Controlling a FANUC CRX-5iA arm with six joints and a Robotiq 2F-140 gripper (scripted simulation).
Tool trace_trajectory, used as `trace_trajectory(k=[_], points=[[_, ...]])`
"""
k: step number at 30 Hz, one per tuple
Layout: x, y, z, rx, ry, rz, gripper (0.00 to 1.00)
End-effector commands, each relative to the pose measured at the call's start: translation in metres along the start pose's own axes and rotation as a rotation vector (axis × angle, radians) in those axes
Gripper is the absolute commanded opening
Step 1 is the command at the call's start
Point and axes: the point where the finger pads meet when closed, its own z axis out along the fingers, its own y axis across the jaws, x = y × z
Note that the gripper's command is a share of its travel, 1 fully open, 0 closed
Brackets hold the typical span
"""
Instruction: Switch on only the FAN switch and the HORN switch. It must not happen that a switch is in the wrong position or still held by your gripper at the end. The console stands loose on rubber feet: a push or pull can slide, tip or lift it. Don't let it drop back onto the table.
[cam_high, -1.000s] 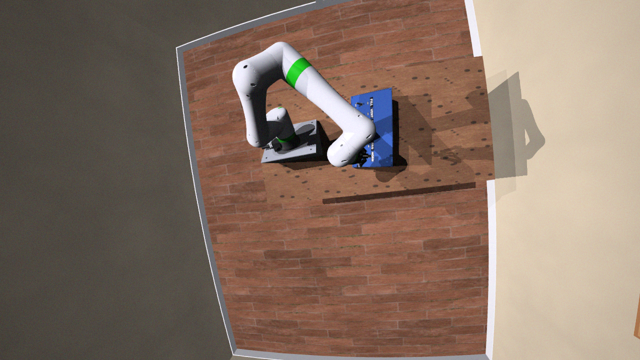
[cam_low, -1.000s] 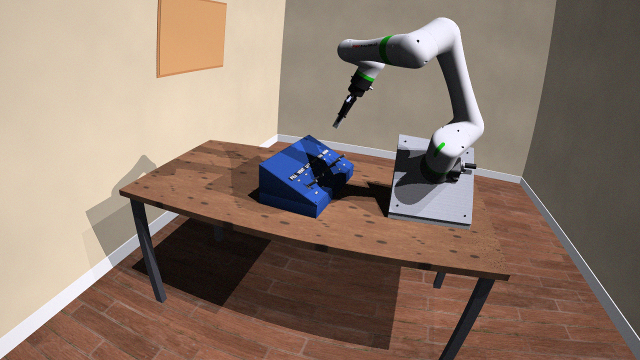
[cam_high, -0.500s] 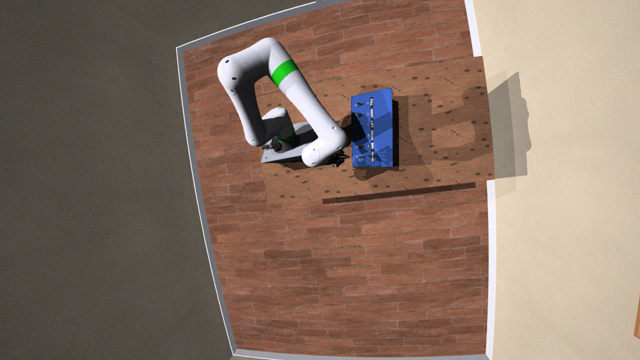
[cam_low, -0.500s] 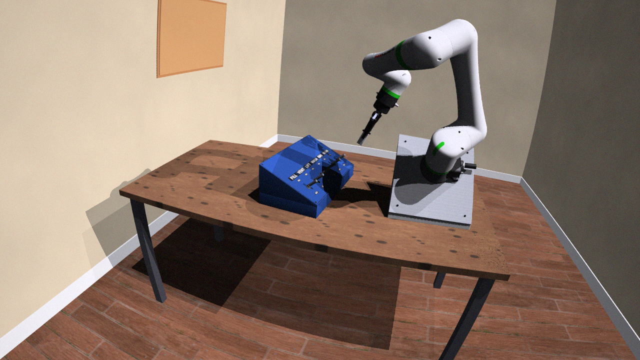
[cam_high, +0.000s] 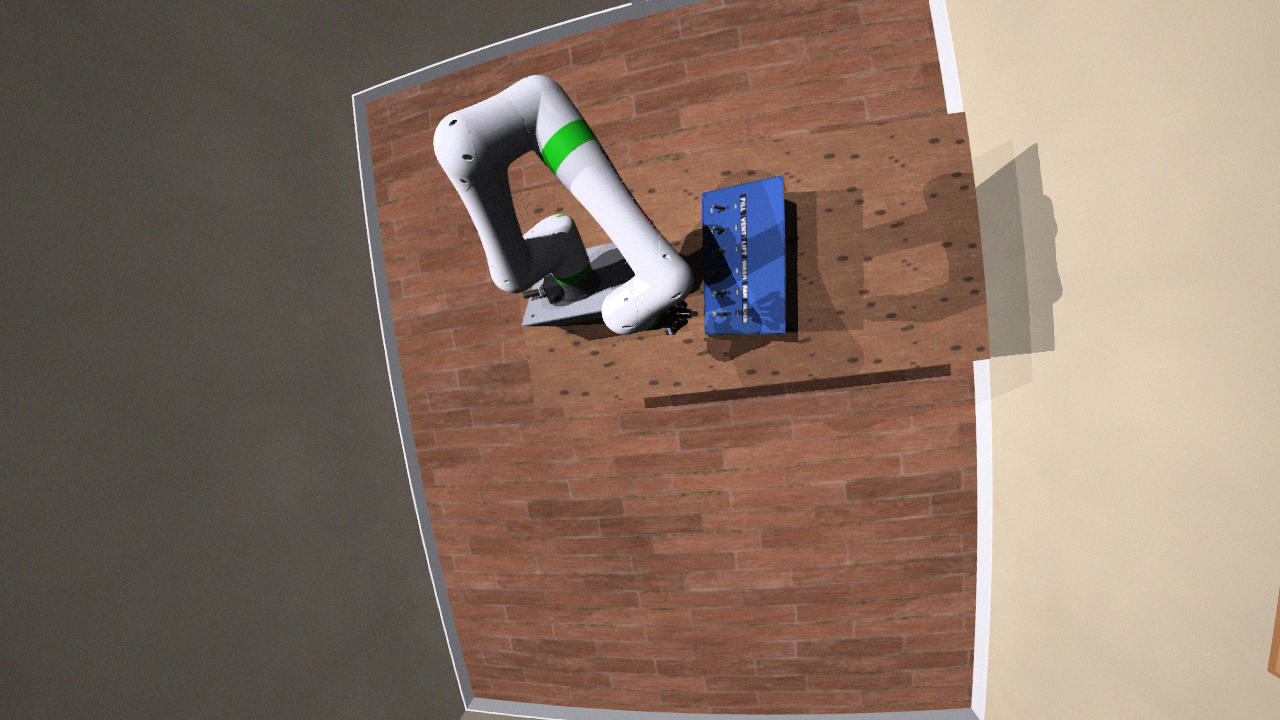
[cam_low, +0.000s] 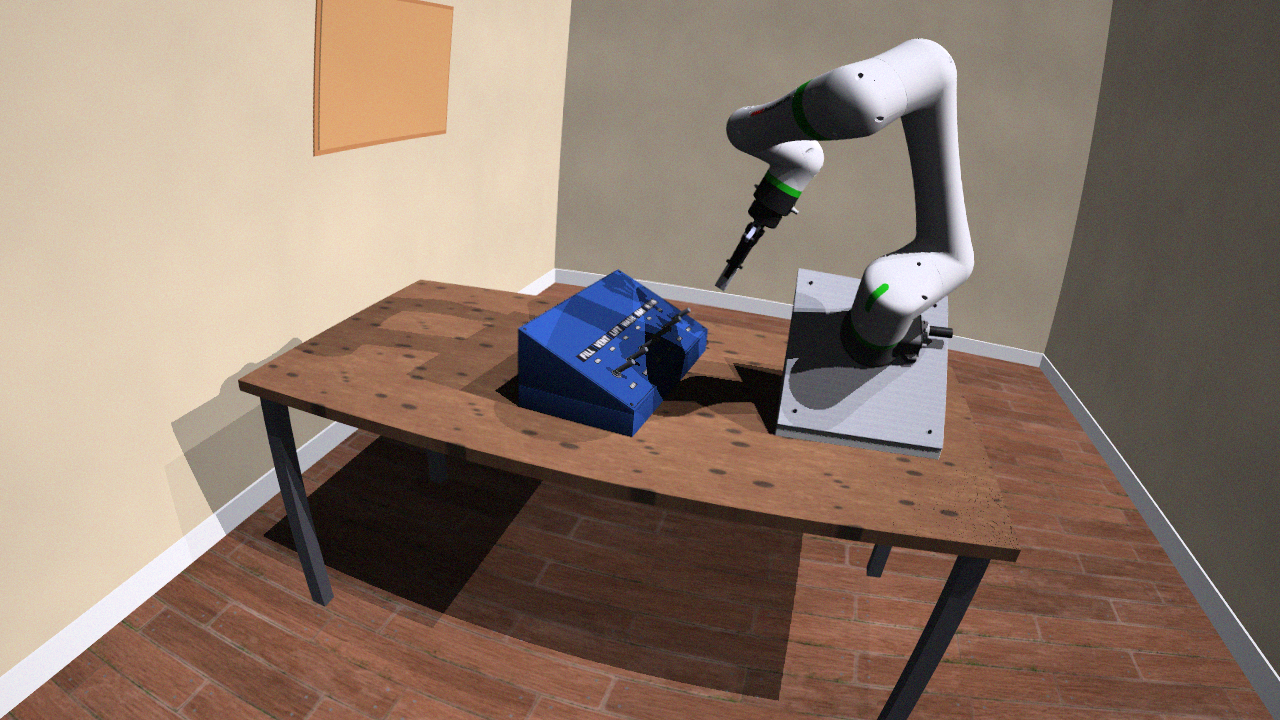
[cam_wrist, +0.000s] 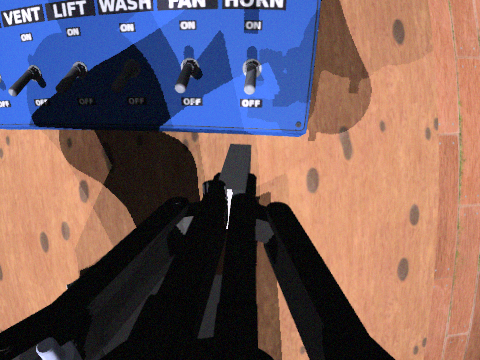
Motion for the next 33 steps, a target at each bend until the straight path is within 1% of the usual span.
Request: trace_trajectory(k=[1,23,28,33], points=[[0.0,0.0,0.0,0.0,0.0,0.0,0.0],[0.0,0.0,0.001,0.0,0.0,0.0,0.0],[0.0,0.0,0.005,0.0,0.0,0.0,0.0],[0.0,0.0,0.014,0.0,0.0,0.0,0.0]])
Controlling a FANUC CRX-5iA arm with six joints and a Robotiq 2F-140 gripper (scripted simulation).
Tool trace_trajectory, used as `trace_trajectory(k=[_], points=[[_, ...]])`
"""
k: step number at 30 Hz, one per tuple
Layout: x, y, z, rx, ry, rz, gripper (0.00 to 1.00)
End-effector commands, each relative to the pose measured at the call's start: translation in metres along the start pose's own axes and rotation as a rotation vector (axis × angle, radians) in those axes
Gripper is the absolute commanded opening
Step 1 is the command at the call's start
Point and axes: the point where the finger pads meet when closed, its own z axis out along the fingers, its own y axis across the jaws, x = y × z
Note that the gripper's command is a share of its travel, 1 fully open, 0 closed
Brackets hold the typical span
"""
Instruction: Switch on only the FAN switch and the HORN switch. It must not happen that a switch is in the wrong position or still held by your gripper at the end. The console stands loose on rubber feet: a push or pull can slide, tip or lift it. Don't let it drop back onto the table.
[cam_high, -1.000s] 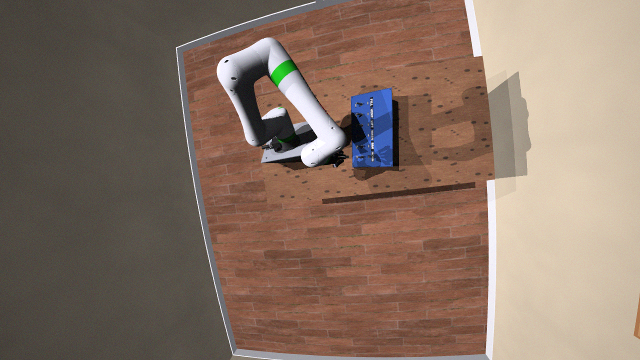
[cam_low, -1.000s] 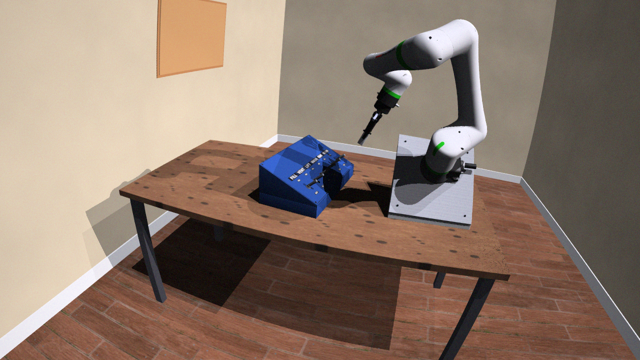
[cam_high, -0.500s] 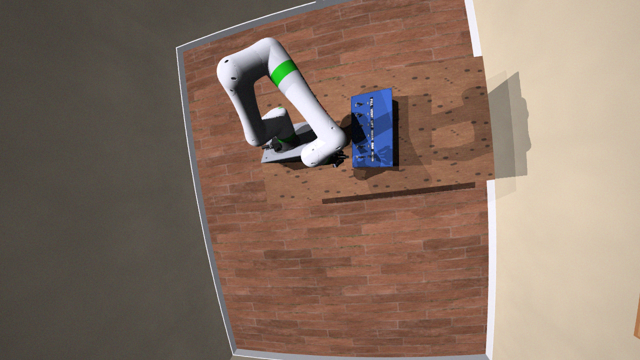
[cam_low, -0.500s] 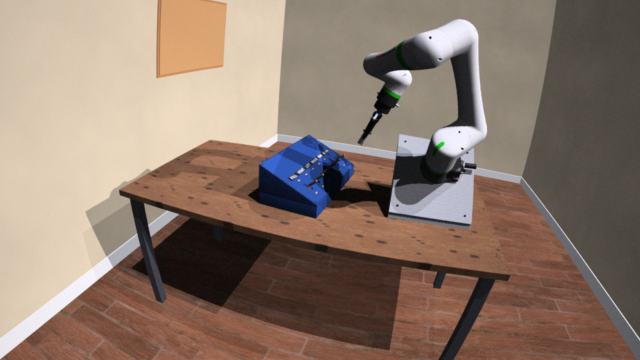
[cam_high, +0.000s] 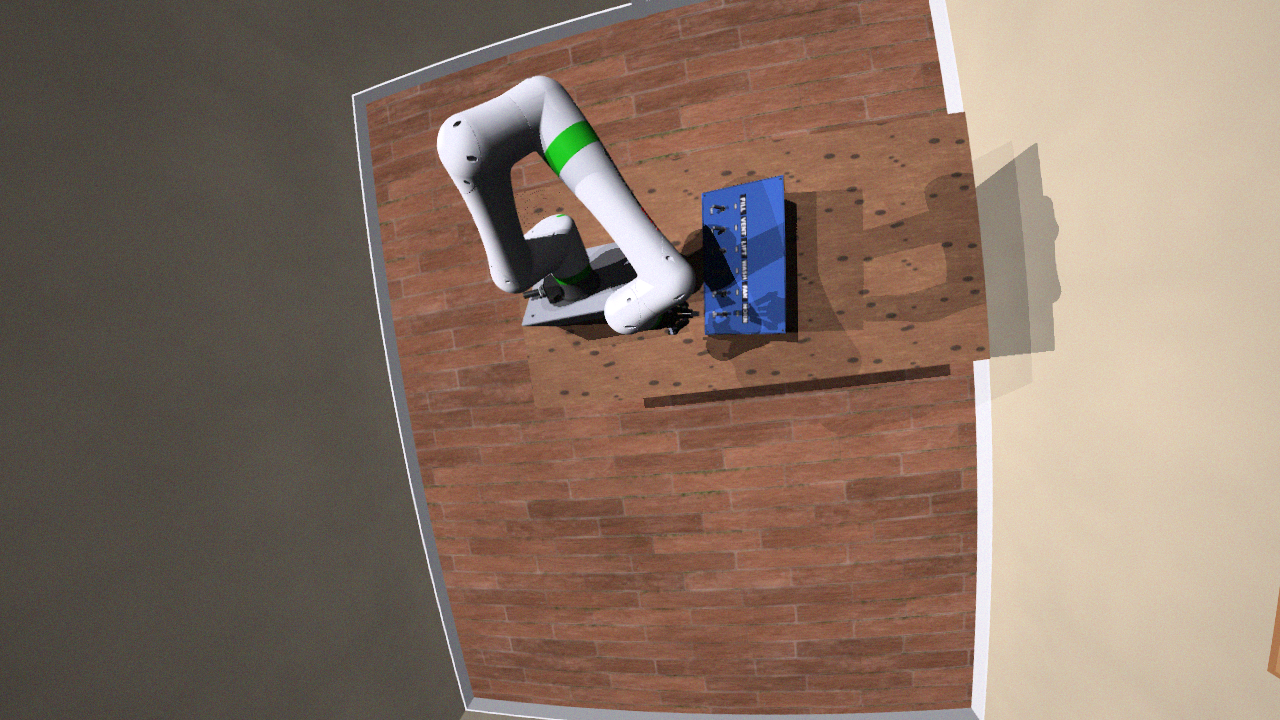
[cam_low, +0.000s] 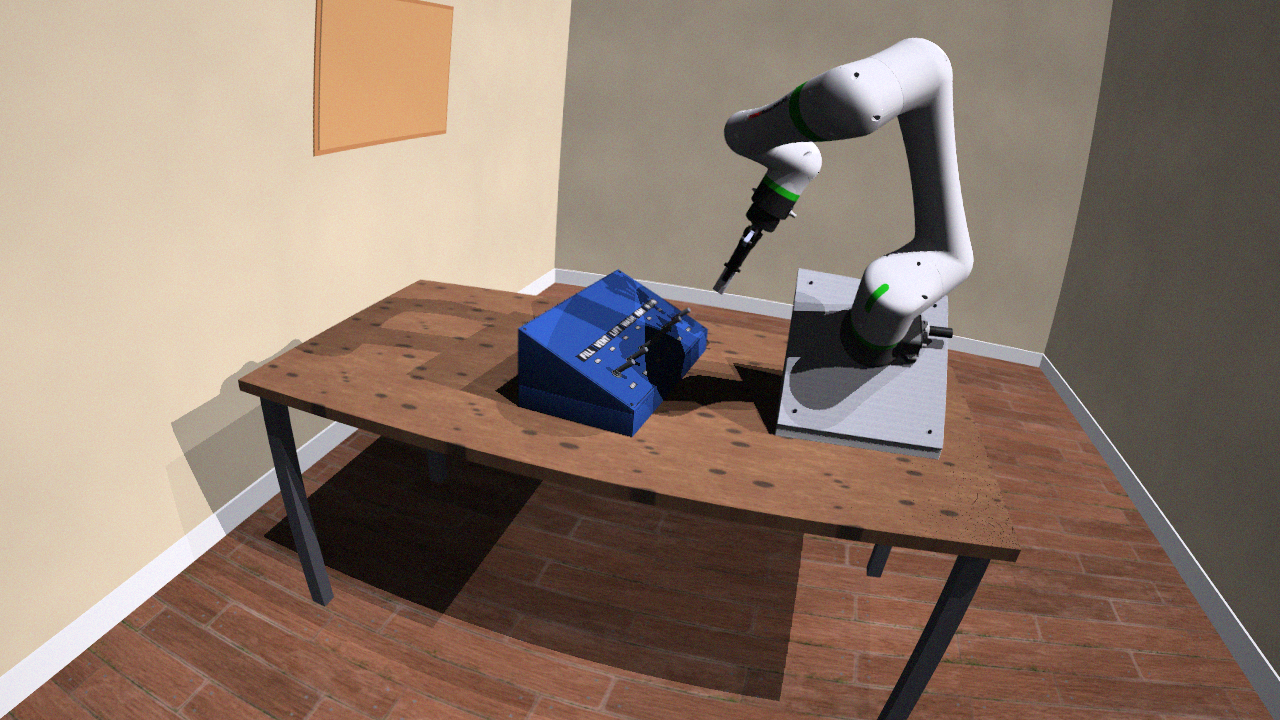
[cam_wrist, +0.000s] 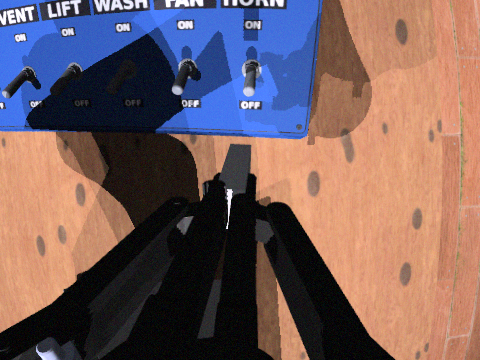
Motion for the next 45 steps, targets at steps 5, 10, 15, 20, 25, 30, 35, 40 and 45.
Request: trace_trajectory(k=[5,10,15,20,25,30,35,40,45], points=[[0.0,0.0,0.017,0.0,0.0,0.0,0.0],[0.0,0.0,0.026,0.0,0.0,0.0,0.0],[0.0,0.0,0.042,0.0,0.0,0.0,0.0],[0.0,0.0,0.057,0.0,0.0,0.0,0.0],[0.0,0.0,0.066,0.0,0.0,0.0,0.0],[0.0,0.0,0.078,0.0,0.0,0.0,0.0],[0.0,0.0,0.086,0.0,0.0,0.0,0.0],[0.0,0.0,0.091,0.0,0.0,0.0,0.0],[0.0,0.0,0.093,0.0,0.0,0.0,0.0]])
